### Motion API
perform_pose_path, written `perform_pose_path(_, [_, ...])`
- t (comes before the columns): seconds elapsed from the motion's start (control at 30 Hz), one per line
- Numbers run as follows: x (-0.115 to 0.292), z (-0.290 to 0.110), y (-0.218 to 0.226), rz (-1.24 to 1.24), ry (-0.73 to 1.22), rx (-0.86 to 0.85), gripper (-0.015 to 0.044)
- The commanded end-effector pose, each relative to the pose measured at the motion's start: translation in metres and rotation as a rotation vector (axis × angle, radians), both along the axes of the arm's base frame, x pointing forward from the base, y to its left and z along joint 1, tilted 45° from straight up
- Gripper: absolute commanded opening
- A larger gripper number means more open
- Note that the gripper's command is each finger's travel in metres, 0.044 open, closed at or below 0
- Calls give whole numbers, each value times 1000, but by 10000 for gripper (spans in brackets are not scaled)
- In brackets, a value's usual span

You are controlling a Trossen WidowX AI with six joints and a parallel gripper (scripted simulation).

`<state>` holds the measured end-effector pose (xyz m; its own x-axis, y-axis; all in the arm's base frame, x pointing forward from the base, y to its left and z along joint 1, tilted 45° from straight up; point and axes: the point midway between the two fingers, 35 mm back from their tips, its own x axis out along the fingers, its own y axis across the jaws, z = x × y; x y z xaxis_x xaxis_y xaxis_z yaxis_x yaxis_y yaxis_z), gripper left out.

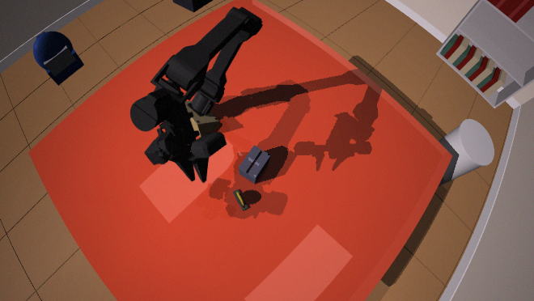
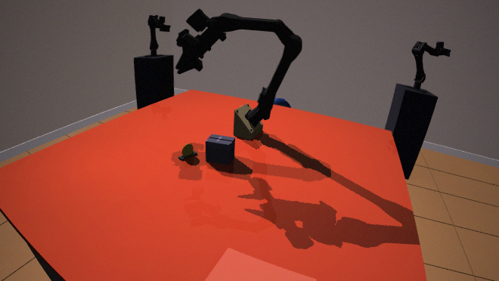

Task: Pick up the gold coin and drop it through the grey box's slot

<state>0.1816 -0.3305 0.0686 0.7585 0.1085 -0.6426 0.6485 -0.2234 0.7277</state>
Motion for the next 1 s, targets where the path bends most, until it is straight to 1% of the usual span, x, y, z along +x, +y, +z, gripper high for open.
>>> perform_pose_path(0.0, [49,-31,41,442,77,-78,161])
perform_pose_path(0.2, [82,-54,87,865,82,-126,161])
perform_pose_path(0.37, [101,-67,130,1219,41,-142,161])
perform_pose_path(0.4, [102,-68,134,1254,35,-142,161])
perform_pose_path(0.83, [103,-65,139,1263,33,-142,161])
perform_pose_path(0.9, [105,-71,144,1263,33,-142,161])
perform_pose_path(0.97, [108,-85,157,1263,32,-142,161])
